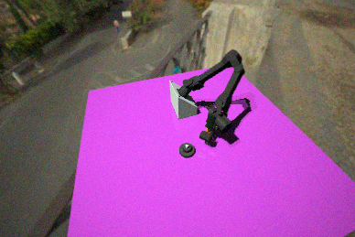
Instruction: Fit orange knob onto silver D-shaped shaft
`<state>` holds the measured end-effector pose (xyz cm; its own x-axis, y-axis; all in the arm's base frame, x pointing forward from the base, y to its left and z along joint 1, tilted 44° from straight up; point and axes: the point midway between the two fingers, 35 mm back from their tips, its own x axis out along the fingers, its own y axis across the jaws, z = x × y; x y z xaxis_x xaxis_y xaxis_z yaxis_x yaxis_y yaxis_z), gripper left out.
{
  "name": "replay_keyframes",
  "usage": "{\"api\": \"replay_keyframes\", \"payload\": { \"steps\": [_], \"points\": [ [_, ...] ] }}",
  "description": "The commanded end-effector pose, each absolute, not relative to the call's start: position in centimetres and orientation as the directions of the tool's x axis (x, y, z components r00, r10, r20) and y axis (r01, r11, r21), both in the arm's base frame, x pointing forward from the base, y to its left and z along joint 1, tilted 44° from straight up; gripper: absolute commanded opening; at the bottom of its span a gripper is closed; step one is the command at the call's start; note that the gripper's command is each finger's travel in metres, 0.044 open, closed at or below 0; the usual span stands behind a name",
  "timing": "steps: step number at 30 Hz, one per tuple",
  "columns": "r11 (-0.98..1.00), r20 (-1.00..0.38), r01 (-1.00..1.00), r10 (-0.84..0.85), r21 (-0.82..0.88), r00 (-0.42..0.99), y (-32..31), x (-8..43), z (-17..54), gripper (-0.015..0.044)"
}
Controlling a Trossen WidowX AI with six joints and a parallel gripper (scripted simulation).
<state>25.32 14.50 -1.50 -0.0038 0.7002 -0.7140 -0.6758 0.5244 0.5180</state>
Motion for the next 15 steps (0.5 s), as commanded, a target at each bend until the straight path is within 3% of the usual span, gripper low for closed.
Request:
{"api": "replay_keyframes", "payload": {
  "steps": [1,9,15],
  "points": [
    [0.529,-0.716,-0.672,0.698,0.519,-0.003,14.59,25.25,-1.72,0.0387],
    [0.529,-0.716,-0.672,0.698,0.519,-0.003,14.59,25.25,-1.72,0.0177],
    [0.529,-0.716,-0.672,0.698,0.519,-0.003,14.59,25.25,-1.72,0.0138]
  ]
}}
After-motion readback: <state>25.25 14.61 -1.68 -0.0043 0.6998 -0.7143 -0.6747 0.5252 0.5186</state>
